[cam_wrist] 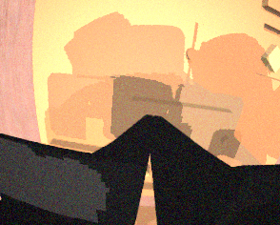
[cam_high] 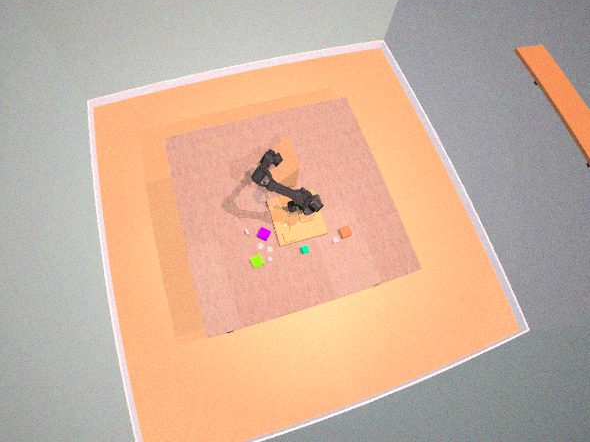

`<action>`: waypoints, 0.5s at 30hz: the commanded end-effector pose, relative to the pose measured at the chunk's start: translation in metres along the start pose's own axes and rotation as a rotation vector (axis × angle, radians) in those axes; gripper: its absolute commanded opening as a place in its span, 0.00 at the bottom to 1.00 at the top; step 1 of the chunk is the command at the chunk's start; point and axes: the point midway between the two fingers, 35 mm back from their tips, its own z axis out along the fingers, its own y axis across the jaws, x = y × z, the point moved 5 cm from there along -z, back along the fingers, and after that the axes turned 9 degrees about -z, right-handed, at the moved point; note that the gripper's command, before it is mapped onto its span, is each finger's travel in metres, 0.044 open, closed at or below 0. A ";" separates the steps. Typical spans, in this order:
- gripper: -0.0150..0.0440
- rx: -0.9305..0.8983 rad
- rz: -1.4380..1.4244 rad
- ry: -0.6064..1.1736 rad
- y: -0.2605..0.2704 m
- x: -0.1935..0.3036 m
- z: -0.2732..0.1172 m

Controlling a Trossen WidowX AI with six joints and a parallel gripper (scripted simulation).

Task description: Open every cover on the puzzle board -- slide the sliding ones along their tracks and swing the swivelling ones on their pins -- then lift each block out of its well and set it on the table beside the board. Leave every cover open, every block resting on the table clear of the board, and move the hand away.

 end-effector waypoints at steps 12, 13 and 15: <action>0.25 0.004 -0.004 0.000 -0.001 0.000 0.002; 0.25 0.004 -0.004 0.000 -0.001 0.000 0.003; 0.25 0.004 -0.004 0.000 -0.001 -0.001 0.005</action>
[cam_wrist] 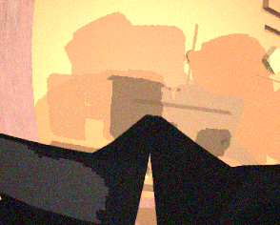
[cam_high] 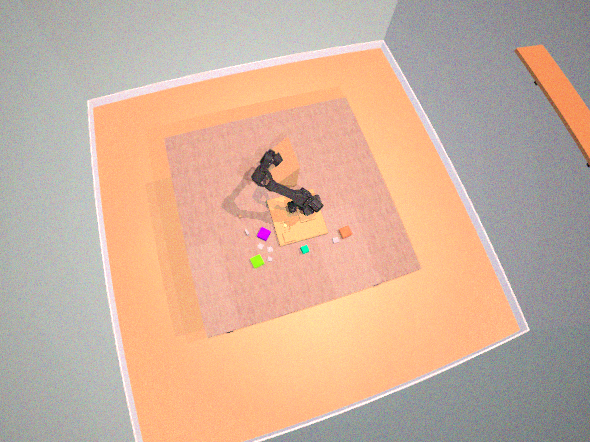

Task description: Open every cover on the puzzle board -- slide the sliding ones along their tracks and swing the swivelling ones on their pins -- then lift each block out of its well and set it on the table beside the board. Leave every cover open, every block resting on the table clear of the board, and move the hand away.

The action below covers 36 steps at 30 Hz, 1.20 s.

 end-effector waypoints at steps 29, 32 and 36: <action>0.25 0.005 -0.004 0.002 -0.001 0.000 0.033; 0.25 0.005 -0.004 0.002 -0.001 0.000 0.035; 0.25 0.005 -0.004 0.002 -0.001 0.000 0.039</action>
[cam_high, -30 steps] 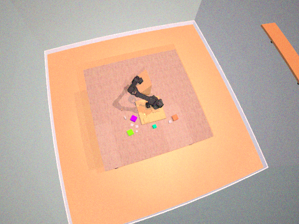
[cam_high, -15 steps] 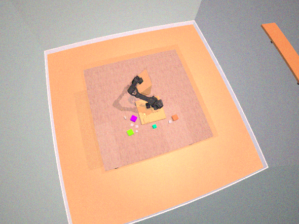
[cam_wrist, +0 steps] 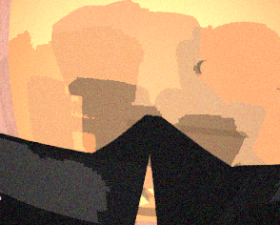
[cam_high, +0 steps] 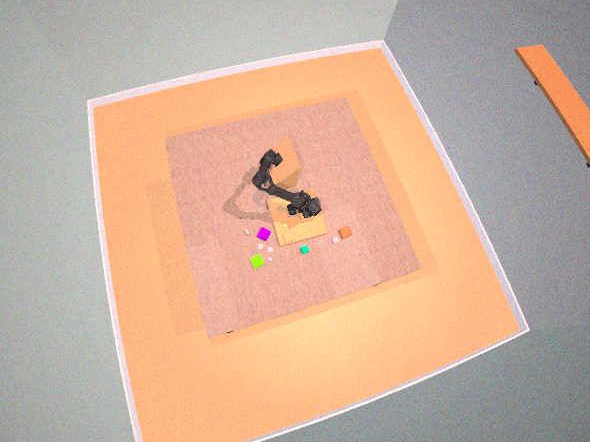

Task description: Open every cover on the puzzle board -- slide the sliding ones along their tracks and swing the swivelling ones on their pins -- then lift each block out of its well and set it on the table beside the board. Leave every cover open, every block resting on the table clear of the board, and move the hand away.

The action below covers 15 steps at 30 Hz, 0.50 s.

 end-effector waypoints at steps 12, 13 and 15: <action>0.25 0.007 -0.006 0.007 -0.001 0.003 0.017; 0.25 0.007 -0.006 0.007 -0.001 0.003 0.018; 0.25 0.007 -0.006 0.007 -0.001 0.003 0.020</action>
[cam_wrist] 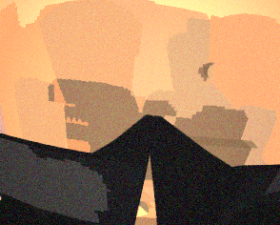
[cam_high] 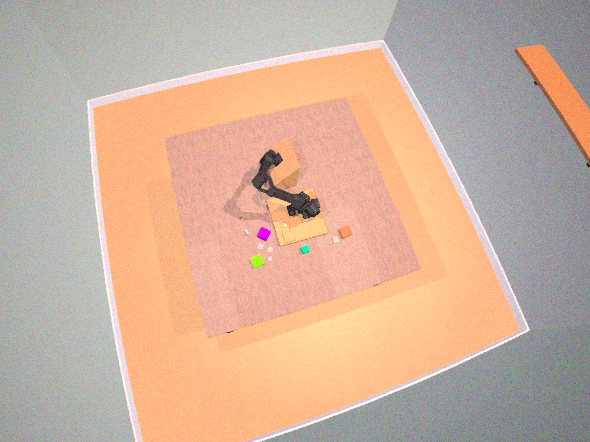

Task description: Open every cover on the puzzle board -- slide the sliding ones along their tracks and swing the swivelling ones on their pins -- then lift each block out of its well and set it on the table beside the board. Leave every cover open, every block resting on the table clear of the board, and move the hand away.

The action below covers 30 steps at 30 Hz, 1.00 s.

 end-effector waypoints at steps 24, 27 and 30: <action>0.25 0.005 -0.007 0.008 0.009 0.021 0.008; 0.25 0.005 -0.007 0.008 0.009 0.022 0.008; 0.25 0.005 -0.007 0.008 0.010 0.025 0.008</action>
